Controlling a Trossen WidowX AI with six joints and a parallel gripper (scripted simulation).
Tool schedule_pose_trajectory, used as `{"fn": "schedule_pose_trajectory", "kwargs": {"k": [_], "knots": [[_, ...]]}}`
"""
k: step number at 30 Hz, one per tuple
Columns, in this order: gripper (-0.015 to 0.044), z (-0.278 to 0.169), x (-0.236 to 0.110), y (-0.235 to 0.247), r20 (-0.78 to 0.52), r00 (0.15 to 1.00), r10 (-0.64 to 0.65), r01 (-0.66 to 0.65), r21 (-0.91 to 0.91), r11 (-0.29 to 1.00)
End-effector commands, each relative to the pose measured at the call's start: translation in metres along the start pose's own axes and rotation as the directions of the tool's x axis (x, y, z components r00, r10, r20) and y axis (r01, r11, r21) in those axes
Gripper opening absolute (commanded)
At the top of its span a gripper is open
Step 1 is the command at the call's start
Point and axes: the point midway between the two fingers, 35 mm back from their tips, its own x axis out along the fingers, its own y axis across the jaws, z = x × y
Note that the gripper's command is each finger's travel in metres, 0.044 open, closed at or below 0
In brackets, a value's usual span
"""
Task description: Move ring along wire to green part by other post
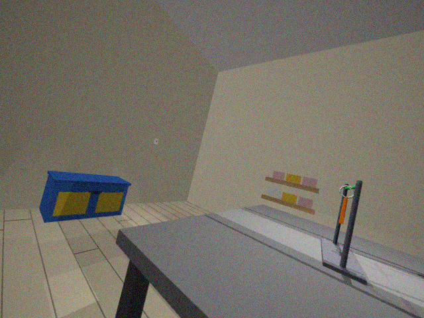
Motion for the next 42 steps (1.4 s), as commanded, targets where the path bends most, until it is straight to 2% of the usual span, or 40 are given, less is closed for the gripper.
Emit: {"fn": "schedule_pose_trajectory", "kwargs": {"k": [1, 11, 21, 31, 42], "knots": [[0.016, -0.02, 0.013, 0.007, -0.016, 1.0, -0.027, 0.026, -0.021, 0.999], [0.016, -0.077, 0.04, 0.026, -0.061, 0.996, -0.062, 0.057, -0.077, 0.995], [0.016, -0.143, 0.053, 0.045, -0.115, 0.992, -0.052, 0.039, -0.115, 0.993], [0.016, -0.214, 0.044, 0.059, -0.205, 0.979, -0.016, -0.003, -0.088, 0.996], [0.016, -0.289, 0.015, 0.074, -0.326, 0.944, 0.041, -0.046, -0.009, 0.999]]}}
